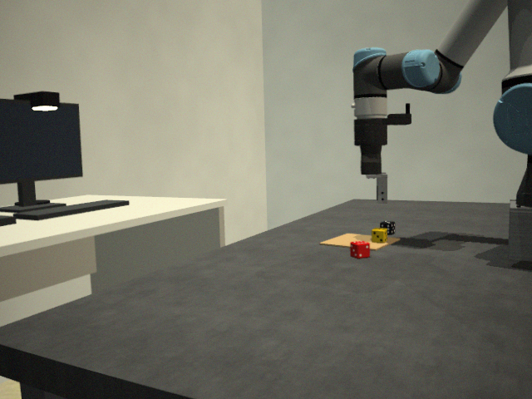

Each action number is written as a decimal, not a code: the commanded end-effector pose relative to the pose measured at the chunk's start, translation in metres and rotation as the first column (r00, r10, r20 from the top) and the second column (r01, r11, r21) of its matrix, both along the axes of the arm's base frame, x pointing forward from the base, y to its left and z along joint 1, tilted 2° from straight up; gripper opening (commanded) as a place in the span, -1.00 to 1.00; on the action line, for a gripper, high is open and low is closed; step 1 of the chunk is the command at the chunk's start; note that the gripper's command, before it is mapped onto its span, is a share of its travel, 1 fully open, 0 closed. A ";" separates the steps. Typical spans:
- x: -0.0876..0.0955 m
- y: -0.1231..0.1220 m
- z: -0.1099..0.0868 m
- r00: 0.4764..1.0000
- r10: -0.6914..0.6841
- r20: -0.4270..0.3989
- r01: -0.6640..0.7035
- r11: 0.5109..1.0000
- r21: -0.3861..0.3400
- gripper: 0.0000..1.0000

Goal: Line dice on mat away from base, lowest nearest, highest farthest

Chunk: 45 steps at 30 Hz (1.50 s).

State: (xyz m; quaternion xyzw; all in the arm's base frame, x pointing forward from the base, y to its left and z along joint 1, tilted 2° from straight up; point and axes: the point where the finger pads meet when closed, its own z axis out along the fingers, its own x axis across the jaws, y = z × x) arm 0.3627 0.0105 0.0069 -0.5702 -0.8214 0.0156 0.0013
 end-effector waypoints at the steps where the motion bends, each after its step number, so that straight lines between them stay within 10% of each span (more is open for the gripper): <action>1: 0.001 -0.009 0.000 0.992 0.128 -0.002 -0.128 0.992 0.002 1.00; 27: 0.008 -0.047 0.000 0.735 0.678 -0.010 -0.677 0.735 0.019 1.00; 45: 0.016 -0.069 -0.001 0.349 0.937 -0.009 -0.937 0.349 0.033 1.00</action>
